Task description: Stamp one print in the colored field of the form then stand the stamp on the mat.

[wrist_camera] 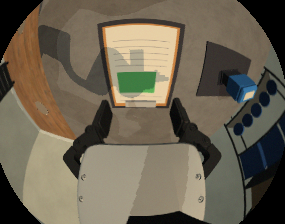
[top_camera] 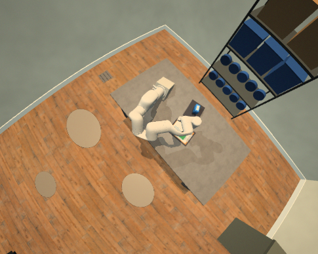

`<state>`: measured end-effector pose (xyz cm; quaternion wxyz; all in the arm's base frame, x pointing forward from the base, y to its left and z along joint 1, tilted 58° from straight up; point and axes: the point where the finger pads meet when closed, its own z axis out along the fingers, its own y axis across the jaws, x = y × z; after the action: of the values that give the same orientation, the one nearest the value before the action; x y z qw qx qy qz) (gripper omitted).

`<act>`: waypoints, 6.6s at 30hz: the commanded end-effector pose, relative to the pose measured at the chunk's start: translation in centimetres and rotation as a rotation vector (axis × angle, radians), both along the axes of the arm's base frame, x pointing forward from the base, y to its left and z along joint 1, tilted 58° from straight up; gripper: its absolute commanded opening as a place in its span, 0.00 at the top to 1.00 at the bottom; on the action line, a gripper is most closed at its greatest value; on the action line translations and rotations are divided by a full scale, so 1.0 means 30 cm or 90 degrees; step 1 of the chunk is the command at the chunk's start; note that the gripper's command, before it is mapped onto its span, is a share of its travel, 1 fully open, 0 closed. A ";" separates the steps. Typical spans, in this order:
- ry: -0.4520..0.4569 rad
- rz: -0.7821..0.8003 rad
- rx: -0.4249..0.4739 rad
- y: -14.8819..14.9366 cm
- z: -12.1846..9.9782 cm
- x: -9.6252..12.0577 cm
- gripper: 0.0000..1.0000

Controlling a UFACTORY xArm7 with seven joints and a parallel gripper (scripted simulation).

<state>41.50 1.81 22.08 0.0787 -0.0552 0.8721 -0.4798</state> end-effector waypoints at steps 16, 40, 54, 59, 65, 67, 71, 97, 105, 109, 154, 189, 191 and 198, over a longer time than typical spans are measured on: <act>0.067 0.046 -0.016 0.022 0.013 0.001 0.00; 0.679 0.440 -0.168 0.194 0.120 -0.036 0.00; 0.987 0.632 -0.229 0.233 0.144 -0.051 0.00; 0.987 0.632 -0.229 0.233 0.144 -0.051 0.09; 0.987 0.632 -0.229 0.253 0.093 -0.054 0.09; 0.987 0.632 -0.229 0.272 0.046 -0.056 0.09; 0.987 0.632 -0.229 0.297 -0.018 -0.060 0.09; 0.987 0.632 -0.229 0.582 -0.737 -0.101 0.09; 0.987 0.632 -0.229 0.582 -0.737 -0.101 0.09; 0.987 0.632 -0.229 0.581 -0.738 -0.101 0.09; 0.987 0.632 -0.229 0.306 -0.913 -0.036 0.09; 0.987 0.632 -0.229 0.306 -0.913 -0.036 0.69; 0.987 0.632 -0.229 0.306 -0.913 -0.036 0.69; 0.987 0.632 -0.229 0.306 -0.913 -0.036 0.69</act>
<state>40.43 10.76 -5.34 -0.3405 -0.7356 0.4708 -0.3483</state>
